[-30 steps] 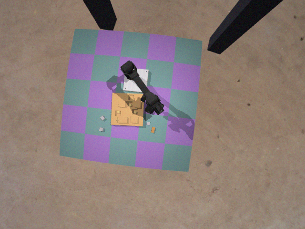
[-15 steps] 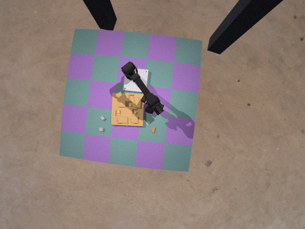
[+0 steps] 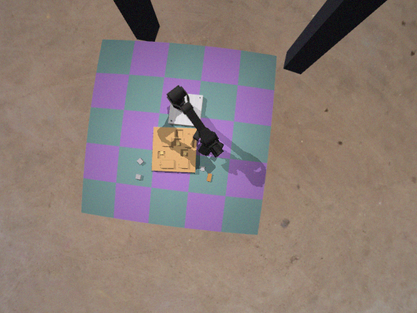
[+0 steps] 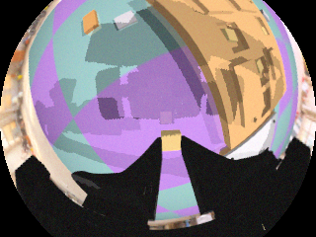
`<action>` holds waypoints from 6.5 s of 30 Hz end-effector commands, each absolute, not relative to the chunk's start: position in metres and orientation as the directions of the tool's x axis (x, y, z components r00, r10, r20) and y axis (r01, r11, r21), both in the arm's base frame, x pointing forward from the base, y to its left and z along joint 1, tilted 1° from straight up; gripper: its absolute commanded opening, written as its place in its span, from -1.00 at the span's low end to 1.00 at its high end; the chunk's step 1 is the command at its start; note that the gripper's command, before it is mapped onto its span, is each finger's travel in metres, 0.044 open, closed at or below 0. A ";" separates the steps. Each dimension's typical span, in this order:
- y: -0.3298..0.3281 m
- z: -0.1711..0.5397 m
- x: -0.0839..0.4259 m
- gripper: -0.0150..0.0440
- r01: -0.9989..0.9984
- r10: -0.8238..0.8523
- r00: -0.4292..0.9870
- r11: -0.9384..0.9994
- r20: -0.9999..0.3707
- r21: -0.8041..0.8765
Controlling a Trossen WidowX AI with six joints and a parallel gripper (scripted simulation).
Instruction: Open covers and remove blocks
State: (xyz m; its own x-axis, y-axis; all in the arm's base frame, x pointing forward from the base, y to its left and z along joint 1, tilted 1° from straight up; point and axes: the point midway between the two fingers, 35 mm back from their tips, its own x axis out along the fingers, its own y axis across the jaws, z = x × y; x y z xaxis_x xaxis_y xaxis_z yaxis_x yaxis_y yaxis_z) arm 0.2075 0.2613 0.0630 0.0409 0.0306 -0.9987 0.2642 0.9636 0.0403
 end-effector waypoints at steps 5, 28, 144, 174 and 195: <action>0.259 0.047 0.207 -0.22 0.265 0.019 0.036 0.964 -0.999 0.028; 0.258 0.031 0.206 0.31 0.266 0.027 0.038 0.963 -0.999 0.036; 0.065 0.044 0.268 -0.49 -0.415 0.002 0.042 0.910 -0.999 -0.015; 0.056 0.040 0.257 -0.49 -0.415 0.001 0.041 0.909 -0.999 -0.016; 0.056 0.040 0.257 -0.49 -0.413 0.001 0.041 0.911 -0.999 -0.016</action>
